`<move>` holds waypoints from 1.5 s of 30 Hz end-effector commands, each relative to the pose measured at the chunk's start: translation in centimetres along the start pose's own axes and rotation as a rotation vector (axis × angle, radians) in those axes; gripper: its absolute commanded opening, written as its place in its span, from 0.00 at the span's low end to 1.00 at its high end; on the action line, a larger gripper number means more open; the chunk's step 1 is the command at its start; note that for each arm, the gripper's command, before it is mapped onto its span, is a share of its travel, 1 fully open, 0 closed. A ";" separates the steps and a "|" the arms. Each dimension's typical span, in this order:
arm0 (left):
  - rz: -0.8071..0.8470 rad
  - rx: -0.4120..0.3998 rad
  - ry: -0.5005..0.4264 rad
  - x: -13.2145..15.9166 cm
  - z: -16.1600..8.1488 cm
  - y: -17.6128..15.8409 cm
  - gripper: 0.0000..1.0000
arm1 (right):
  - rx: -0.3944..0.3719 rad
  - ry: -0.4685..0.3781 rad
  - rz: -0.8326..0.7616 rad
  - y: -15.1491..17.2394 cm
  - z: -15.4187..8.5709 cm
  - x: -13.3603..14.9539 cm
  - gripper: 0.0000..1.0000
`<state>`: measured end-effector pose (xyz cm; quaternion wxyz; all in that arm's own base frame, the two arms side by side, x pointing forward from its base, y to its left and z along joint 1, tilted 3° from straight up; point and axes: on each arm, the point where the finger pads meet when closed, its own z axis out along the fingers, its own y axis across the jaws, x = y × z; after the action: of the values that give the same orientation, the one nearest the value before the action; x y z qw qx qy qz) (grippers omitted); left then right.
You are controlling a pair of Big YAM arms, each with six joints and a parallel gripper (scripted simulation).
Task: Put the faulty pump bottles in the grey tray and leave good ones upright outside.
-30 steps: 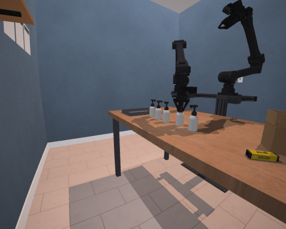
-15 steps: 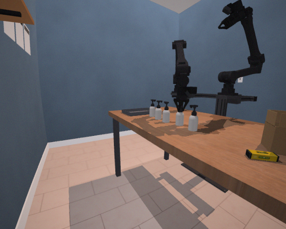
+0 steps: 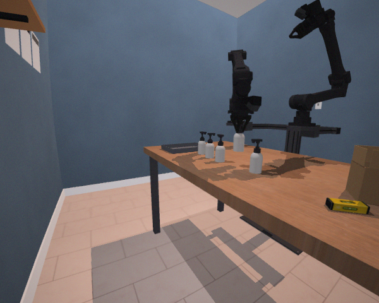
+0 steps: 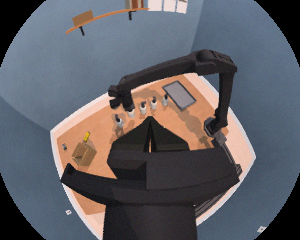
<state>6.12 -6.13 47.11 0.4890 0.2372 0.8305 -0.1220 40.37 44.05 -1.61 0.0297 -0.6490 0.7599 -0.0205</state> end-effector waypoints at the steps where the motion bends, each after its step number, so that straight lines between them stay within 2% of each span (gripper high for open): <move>1: 0.019 0.003 -0.009 -0.6 -0.4 0.0 0.00 | 0.003 -0.012 0.031 -2.8 -0.4 1.1 0.22; 3: 0.019 0.003 -0.009 -0.6 -0.4 0.0 0.00 | 0.042 -0.078 0.050 -6.0 -2.3 1.6 0.22; 5: 0.019 0.003 -0.009 -0.6 -0.4 0.0 0.00 | 0.067 -0.106 0.024 -9.4 -2.3 2.4 0.22; 7: 0.019 0.003 -0.009 -0.6 -0.4 0.0 0.00 | 0.067 -0.106 0.024 -9.4 -2.3 2.4 0.22; 8: 0.019 0.003 -0.009 -0.6 -0.4 0.0 0.00 | 0.073 -0.112 0.010 -10.5 -3.0 4.4 0.22; 9: 0.024 0.014 -0.007 -1.0 0.1 0.1 0.00 | 0.064 -0.097 -0.003 -11.2 -2.3 7.2 0.22; 11: 0.027 0.016 -0.019 -1.8 0.9 0.4 0.00 | 0.072 -0.088 -0.022 -13.5 -2.4 12.4 0.22; 14: 0.026 0.045 -0.026 -3.7 5.3 1.5 0.00 | 0.074 -0.064 -0.042 -15.1 -2.4 20.4 0.22; 17: 0.056 0.093 -0.060 -6.9 12.5 1.9 0.00 | 0.069 -0.036 -0.053 -15.0 -2.4 28.7 0.22; 20: 0.078 0.150 -0.084 -8.3 18.5 0.9 0.00 | 0.062 -0.014 -0.055 -13.9 -2.3 34.4 0.22; 22: 0.089 0.169 -0.101 -8.8 23.4 0.1 0.00 | 0.056 -0.004 -0.056 -13.0 -2.3 37.5 0.22; 24: 0.089 0.169 -0.101 -8.8 23.4 0.1 0.00 | 0.056 -0.004 -0.056 -13.0 -2.3 37.5 0.22; 26: 0.114 0.208 -0.120 -8.5 28.8 -2.2 0.00 | 0.048 0.003 -0.069 -11.8 -2.2 40.0 0.22; 30: 0.155 0.288 -0.112 -4.3 37.7 -8.4 0.00 | 0.029 0.011 -0.057 -9.2 -2.0 45.9 0.22; 34: 0.192 0.358 -0.107 1.6 42.9 -14.4 0.00 | 0.019 0.016 -0.050 -6.6 -1.7 50.1 0.22; 39: 0.229 0.434 -0.126 9.0 45.5 -20.4 0.00 | 0.011 0.021 -0.035 -3.6 -1.5 53.7 0.22; 41: 0.229 0.434 -0.126 9.0 45.5 -20.4 0.00 | 0.011 0.021 -0.035 -3.6 -1.5 53.7 0.22; 42: 0.229 0.450 -0.159 9.7 45.5 -21.5 0.00 | 0.010 0.021 -0.032 -3.9 -1.3 54.4 0.22; 43: 0.229 0.469 -0.190 10.7 45.4 -22.6 0.00 | 0.009 0.022 -0.027 -2.4 -1.4 54.9 0.22; 45: 0.234 0.498 -0.218 13.0 45.1 -24.2 0.00 | 0.007 0.023 -0.016 -1.6 -1.4 55.7 0.22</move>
<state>24.20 -41.09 13.30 0.4825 0.4397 0.7134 -0.2549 33.78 -10.34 -1.54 0.0149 -0.6427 0.7657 -0.0199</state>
